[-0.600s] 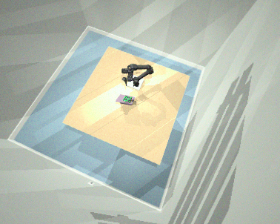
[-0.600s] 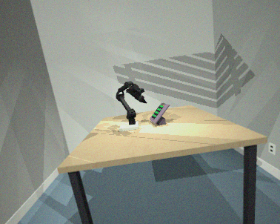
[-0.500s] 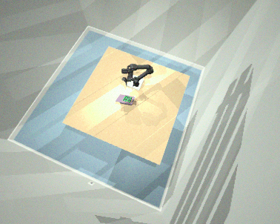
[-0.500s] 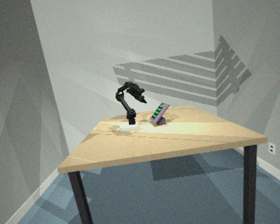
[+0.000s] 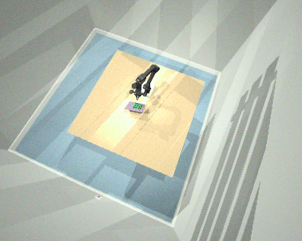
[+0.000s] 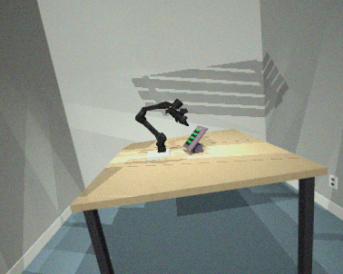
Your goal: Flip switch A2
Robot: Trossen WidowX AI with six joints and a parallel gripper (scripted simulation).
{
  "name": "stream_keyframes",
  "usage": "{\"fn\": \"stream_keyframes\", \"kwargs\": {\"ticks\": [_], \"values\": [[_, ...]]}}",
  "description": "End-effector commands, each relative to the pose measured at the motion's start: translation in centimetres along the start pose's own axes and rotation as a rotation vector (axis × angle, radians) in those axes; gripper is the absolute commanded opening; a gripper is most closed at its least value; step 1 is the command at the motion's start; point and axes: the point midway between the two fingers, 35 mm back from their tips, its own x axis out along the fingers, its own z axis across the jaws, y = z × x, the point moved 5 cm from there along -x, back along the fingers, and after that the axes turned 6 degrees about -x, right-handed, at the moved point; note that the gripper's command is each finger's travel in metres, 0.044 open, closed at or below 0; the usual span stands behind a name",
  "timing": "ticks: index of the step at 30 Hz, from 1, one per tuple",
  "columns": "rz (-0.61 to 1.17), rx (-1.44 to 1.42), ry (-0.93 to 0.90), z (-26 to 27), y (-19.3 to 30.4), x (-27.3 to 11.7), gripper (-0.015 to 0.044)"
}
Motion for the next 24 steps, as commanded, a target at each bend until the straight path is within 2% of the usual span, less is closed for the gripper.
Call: {"fn": "stream_keyframes", "kwargs": {"ticks": [1,5,9,24], "values": [[-0.035,0.023,0.011,1.1,-1.7,1.8,0.0000],[-0.044,0.027,0.013,1.4,-2.1,2.3,0.0000],[-0.022,0.028,0.010,1.3,-2.5,5.5,0.0000],[-0.023,0.028,0.010,1.3,-2.6,6.8,0.0000]]}}
